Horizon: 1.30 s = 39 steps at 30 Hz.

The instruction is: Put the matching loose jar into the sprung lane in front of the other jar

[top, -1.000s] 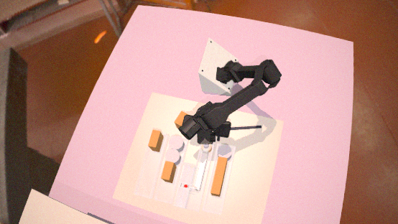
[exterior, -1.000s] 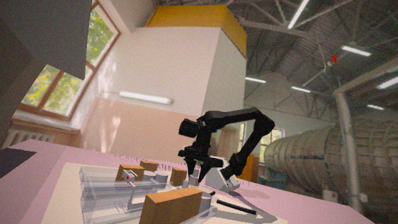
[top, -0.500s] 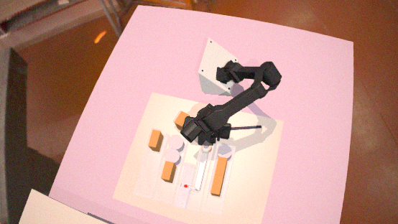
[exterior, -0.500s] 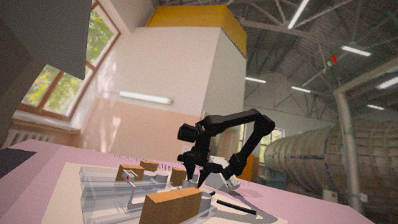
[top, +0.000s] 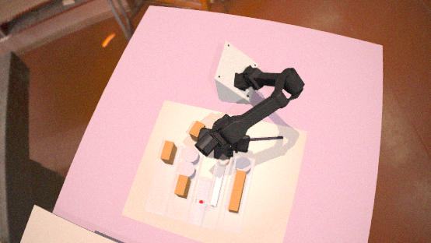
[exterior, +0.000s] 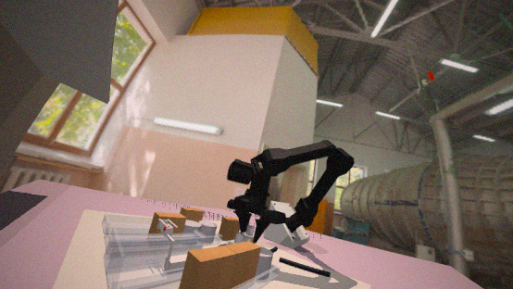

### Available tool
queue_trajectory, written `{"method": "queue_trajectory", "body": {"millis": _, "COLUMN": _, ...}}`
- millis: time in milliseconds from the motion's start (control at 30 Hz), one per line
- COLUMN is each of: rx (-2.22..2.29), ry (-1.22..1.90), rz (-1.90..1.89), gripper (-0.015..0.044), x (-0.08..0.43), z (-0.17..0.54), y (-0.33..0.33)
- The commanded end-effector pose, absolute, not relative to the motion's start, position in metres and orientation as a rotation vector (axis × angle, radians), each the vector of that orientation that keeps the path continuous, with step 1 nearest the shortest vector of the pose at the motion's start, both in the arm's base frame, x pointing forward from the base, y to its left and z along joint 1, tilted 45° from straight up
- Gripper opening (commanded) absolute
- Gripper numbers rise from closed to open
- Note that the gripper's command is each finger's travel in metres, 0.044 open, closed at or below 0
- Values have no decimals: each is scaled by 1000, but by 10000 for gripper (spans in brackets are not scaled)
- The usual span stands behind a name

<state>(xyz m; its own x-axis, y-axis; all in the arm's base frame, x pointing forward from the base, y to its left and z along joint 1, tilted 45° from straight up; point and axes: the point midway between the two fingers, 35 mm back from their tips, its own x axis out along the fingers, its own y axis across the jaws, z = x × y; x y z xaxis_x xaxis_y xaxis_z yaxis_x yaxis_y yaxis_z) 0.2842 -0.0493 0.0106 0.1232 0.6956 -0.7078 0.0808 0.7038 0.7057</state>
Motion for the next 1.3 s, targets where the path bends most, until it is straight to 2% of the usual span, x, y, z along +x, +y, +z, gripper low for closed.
{"method": "queue_trajectory", "body": {"millis": 0, "rx": 702, "ry": 1389, "rz": 503, "gripper": 0, "x": 289, "z": 12, "y": -51}}
{"method": "queue_trajectory", "body": {"millis": 1267, "rx": 702, "ry": 1388, "rz": 503, "gripper": 0, "x": 307, "z": 13, "y": -54}}
